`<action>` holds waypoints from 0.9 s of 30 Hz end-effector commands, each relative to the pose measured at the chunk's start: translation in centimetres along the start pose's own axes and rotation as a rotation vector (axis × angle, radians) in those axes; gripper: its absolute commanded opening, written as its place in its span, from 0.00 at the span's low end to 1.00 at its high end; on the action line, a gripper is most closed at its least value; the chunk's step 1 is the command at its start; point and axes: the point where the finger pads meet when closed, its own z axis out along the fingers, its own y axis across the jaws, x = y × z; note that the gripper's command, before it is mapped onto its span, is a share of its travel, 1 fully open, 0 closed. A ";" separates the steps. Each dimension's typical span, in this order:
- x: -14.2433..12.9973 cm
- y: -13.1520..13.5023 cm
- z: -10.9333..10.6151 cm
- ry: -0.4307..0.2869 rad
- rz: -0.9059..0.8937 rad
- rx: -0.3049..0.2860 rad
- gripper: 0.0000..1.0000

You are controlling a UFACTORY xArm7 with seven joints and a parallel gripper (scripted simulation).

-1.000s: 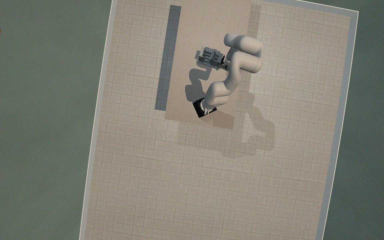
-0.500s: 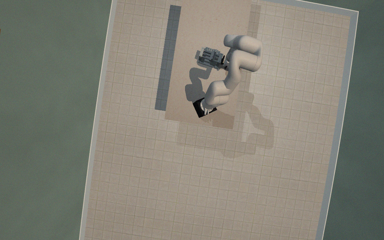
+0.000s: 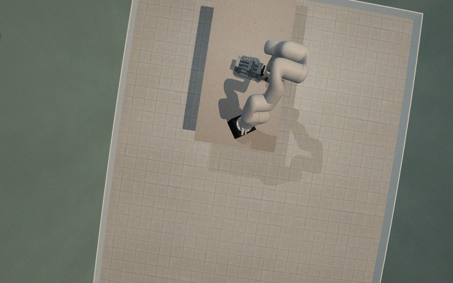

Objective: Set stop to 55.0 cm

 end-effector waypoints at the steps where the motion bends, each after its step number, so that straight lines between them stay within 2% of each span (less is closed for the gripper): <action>1: 0.0 -0.3 0.1 -0.001 0.000 0.002 0.06; 27: 0.0 -1.6 0.6 -0.001 0.000 0.002 0.06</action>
